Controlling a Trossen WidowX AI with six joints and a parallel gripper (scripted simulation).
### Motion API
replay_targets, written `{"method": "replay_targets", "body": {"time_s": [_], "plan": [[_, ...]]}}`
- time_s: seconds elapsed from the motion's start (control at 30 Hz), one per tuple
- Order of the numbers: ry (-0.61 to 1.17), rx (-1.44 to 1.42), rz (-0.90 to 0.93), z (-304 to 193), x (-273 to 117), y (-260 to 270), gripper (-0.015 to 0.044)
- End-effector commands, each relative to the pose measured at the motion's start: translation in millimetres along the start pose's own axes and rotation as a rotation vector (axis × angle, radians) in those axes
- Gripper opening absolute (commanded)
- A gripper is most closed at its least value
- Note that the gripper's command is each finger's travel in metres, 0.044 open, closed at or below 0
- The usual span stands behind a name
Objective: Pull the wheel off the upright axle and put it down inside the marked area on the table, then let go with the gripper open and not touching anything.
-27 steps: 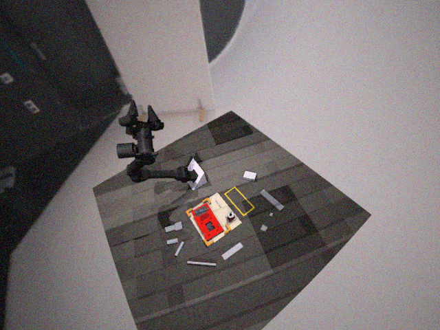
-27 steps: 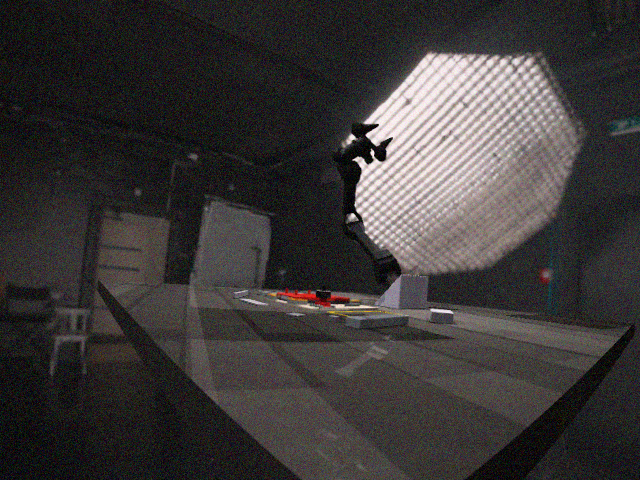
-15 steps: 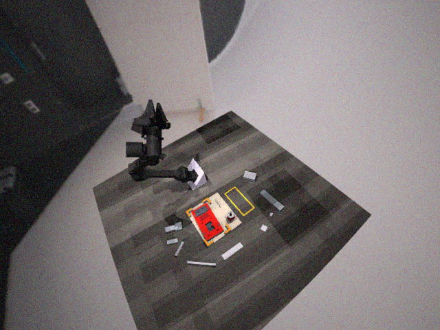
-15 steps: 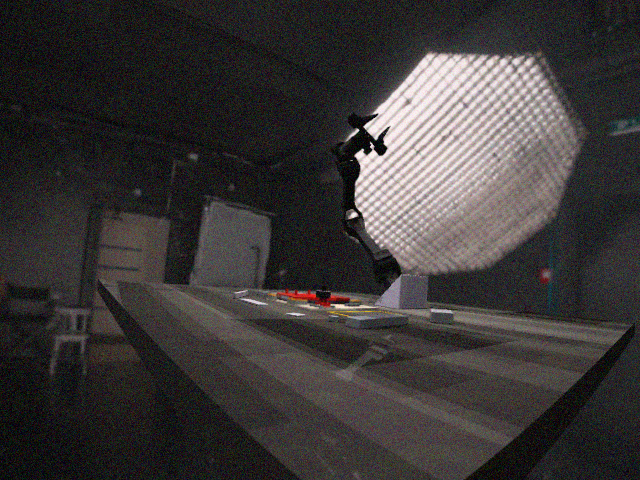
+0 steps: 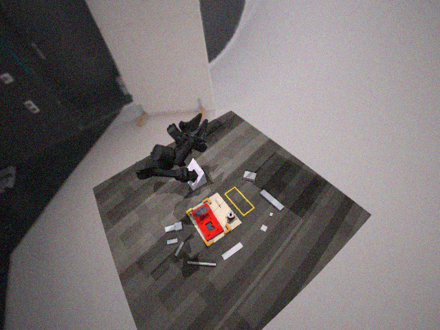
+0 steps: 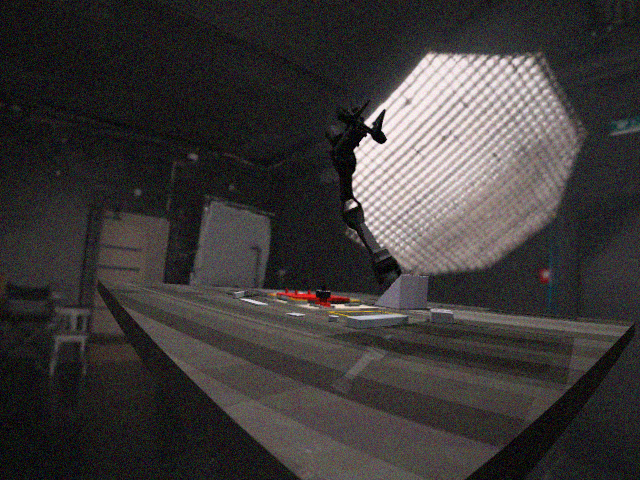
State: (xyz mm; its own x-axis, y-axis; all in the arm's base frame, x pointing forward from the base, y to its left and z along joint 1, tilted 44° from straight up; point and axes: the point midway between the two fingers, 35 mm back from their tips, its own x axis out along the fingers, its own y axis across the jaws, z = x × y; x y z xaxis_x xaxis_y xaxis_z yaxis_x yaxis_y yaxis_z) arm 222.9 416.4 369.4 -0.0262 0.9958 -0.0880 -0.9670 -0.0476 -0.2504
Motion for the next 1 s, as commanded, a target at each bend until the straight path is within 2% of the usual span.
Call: {"method": "replay_targets", "body": {"time_s": [0.0,0.23,0.47,0.73,0.97], "plan": [[0.15,0.176,-0.108,-46.9,1.1,-26.5,0.03],[0.399,0.44,-0.292,-126.4,-10.9,-56.8,0.03],[0.656,0.672,-0.498,-204.4,-41.2,-73.6,0.03],[0.962,0.882,-0.754,-281.9,-95.0,-76.2,0.03],[1.26,1.004,-1.003,-334.8,-157.2,-66.3,0.03]]}}
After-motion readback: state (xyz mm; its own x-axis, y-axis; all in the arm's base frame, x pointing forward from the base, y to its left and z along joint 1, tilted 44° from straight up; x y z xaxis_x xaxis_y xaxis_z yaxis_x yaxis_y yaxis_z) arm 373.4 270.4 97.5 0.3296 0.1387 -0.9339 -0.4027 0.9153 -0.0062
